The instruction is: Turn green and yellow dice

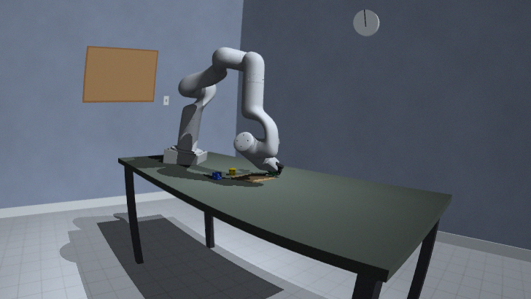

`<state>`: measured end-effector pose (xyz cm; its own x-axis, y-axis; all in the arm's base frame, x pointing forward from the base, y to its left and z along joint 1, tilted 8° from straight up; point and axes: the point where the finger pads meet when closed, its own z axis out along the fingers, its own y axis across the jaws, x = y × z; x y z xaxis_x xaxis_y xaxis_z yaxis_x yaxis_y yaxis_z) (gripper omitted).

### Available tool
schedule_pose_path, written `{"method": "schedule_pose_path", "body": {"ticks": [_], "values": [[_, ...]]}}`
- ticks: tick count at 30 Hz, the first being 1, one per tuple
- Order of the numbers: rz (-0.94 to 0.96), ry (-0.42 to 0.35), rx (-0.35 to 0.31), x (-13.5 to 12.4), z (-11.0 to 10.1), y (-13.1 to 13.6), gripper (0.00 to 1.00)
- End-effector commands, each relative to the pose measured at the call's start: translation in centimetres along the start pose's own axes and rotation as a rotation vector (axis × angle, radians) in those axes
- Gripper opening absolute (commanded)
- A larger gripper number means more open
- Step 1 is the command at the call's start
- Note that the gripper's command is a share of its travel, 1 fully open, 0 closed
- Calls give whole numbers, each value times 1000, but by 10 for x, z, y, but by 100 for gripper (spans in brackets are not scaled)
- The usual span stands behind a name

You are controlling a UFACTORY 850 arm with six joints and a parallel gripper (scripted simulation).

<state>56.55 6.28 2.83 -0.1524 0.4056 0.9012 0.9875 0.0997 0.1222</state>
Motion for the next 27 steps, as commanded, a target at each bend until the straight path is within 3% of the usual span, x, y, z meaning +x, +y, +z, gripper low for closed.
{"method": "schedule_pose_path", "body": {"ticks": [1, 14, 27], "values": [[-2, 0, -1, 1, -1, 1, 47], [-2, 0, -1, 1, -2, 1, 47], [-2, 0, -1, 1, -36, 1, 47]]}}
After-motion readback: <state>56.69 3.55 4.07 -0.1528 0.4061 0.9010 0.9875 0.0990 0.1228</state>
